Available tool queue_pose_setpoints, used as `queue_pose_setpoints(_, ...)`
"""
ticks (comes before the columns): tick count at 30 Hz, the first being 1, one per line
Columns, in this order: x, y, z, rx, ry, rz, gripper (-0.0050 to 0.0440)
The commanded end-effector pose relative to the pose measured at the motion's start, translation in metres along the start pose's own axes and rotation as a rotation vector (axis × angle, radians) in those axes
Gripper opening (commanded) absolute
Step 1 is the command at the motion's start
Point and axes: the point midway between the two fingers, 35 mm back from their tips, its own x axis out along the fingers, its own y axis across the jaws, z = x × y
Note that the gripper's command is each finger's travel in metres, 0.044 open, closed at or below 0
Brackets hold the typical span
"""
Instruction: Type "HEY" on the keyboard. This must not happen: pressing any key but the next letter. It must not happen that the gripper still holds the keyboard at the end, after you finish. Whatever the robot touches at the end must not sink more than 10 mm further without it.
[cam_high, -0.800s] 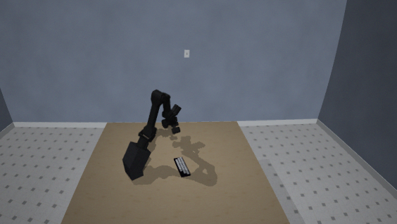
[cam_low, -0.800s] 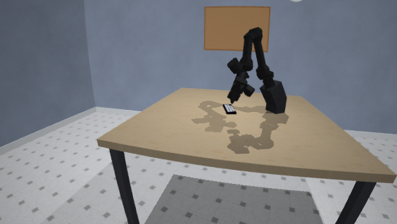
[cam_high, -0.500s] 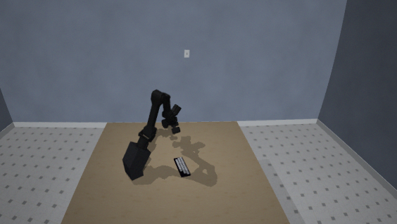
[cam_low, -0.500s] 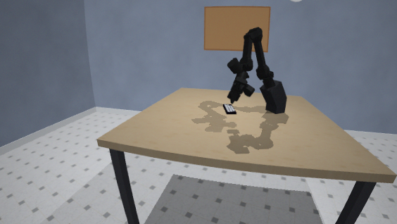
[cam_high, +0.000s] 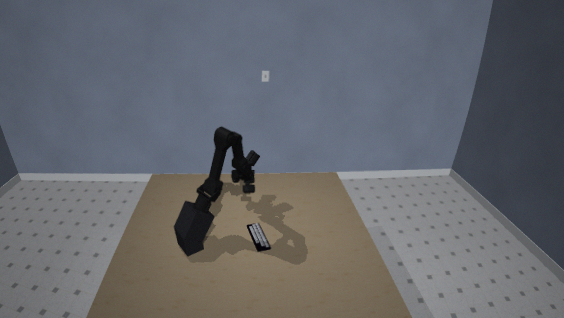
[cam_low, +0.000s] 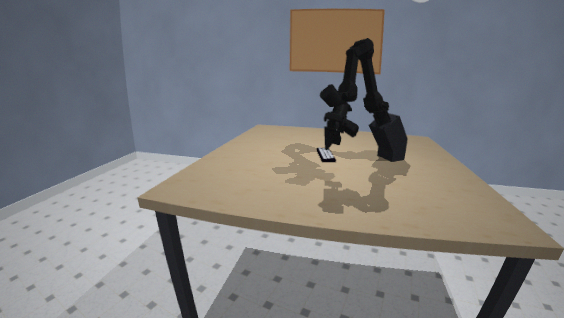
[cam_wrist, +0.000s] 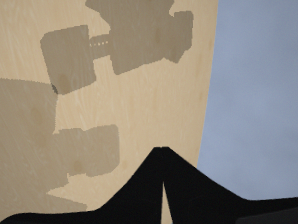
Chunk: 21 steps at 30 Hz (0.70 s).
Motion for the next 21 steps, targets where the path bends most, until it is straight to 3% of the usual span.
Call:
queue_pose_setpoints(1,0.001,0.020,-0.005,0.156,0.003,0.060,0.0000)
queue_pose_setpoints(8,-0.003,0.053,-0.016,0.464,0.039,0.162,0.0000)
queue_pose_setpoints(10,-0.003,0.053,-0.016,0.464,0.039,0.162,0.0000)
queue_pose_setpoints(21,-0.016,0.108,-0.031,0.996,0.159,0.310,0.0000)
